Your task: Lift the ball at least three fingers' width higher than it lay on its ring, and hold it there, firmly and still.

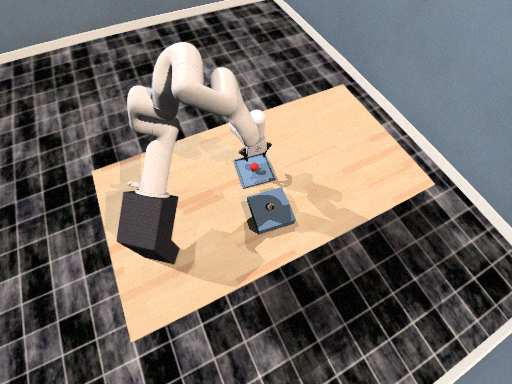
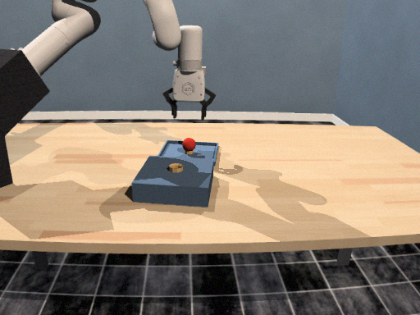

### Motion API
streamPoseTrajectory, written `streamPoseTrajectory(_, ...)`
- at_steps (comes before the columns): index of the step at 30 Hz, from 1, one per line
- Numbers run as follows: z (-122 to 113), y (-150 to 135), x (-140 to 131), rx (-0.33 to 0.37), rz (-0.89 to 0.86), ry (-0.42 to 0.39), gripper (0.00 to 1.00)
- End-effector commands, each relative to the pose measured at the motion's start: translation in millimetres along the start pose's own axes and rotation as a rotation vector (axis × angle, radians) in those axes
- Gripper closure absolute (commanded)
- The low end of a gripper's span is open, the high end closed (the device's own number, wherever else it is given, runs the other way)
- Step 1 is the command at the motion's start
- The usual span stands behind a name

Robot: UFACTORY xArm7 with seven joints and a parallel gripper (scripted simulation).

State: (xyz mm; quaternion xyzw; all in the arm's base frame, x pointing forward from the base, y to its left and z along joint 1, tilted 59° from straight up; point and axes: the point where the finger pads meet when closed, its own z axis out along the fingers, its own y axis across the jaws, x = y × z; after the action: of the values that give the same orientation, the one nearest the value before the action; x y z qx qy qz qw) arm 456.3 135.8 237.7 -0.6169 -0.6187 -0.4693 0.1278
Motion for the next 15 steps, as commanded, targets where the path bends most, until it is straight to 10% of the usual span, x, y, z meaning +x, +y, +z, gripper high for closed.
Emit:
streamPoseTrajectory(1,2,1,0,-0.002,0.001,0.001,0.0)
streamPoseTrajectory(15,87,2,2,-0.003,0.002,0.005,0.0)
